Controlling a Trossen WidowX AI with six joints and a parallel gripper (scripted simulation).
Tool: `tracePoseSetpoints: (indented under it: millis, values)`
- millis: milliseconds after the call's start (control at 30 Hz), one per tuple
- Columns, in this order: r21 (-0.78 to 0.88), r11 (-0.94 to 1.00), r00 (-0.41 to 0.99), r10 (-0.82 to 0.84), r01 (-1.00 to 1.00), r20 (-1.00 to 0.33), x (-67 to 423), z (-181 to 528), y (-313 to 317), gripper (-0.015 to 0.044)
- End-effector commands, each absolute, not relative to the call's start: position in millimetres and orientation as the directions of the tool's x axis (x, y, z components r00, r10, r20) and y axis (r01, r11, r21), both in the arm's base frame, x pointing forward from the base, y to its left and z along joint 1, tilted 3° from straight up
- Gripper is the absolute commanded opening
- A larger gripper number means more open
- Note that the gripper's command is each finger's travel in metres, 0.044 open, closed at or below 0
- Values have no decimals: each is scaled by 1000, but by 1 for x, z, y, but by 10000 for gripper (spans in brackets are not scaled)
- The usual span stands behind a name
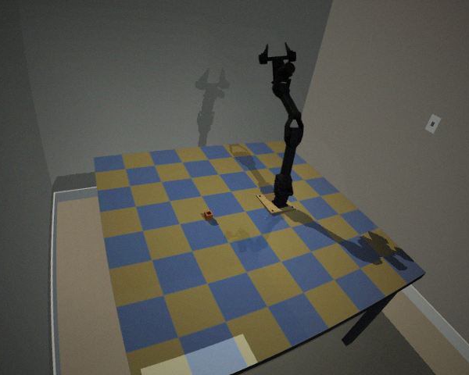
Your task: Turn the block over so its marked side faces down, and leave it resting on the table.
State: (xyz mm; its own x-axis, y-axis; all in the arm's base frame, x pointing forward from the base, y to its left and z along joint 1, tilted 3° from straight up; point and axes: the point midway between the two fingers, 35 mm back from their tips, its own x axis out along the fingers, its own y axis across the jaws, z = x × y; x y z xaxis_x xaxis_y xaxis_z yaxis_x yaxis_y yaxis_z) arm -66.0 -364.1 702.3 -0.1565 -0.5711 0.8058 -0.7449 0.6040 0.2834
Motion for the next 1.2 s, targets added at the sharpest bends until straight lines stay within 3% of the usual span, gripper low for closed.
tracePoseSetpoints:
  millis: [0,533,700,900,1167]
  values:
    - [388,567,-116,-658,-727,744,-42,683,-393,440]
    - [885,238,215,-914,-400,343,134,562,-472,440]
    - [944,163,287,-925,-286,247,171,535,-474,440]
    - [999,42,462,-885,-32,52,252,479,-458,440]
    - [941,-1,601,-769,339,-217,337,402,-417,440]
